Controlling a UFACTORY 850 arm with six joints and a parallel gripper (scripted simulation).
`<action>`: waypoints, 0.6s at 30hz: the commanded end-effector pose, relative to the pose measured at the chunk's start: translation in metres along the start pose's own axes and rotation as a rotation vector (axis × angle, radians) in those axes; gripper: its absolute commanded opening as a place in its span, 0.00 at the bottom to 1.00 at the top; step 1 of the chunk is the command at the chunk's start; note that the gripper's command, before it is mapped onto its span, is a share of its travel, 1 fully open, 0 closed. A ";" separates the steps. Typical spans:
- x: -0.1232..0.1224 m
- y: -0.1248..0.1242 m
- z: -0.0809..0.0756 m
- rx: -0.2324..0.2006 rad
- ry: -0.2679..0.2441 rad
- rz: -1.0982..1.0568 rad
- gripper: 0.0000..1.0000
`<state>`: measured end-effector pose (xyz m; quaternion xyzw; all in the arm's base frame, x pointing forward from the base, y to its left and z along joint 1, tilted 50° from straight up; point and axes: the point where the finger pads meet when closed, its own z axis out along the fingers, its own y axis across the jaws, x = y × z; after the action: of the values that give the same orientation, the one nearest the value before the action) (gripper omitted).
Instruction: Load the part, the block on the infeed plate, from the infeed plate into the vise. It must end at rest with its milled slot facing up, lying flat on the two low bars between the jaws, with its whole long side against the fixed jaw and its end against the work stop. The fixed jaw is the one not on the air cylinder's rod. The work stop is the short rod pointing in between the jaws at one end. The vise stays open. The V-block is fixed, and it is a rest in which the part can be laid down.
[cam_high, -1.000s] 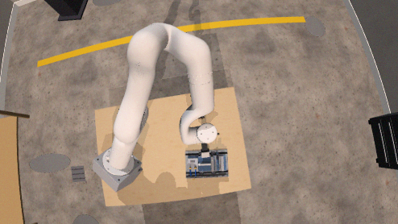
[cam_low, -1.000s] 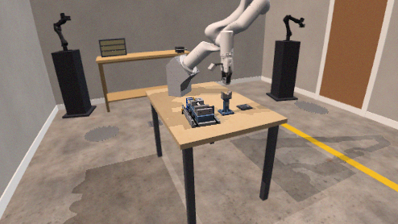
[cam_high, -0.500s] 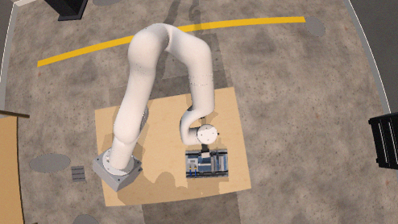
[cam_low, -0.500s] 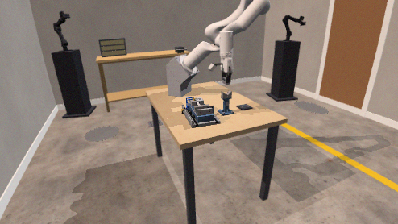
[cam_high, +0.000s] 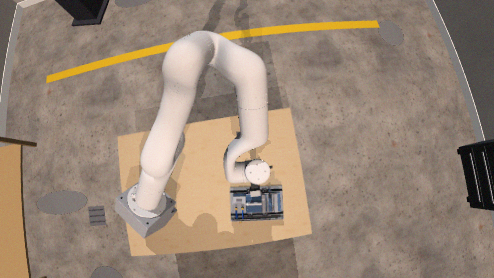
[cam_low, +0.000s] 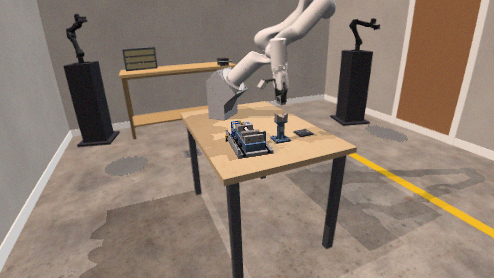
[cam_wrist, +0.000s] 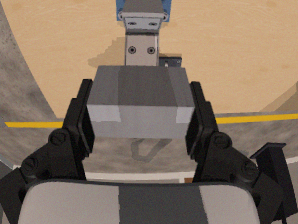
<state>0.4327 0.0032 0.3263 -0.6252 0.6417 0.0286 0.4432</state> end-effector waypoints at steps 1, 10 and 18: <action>0.000 0.000 0.000 0.001 -0.014 -0.001 0.00; 0.001 -0.001 0.000 0.001 -0.085 -0.001 0.00; 0.002 -0.001 0.000 0.001 -0.144 -0.001 0.00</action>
<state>0.4330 0.0020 0.3255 -0.6220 0.6128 0.0677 0.4828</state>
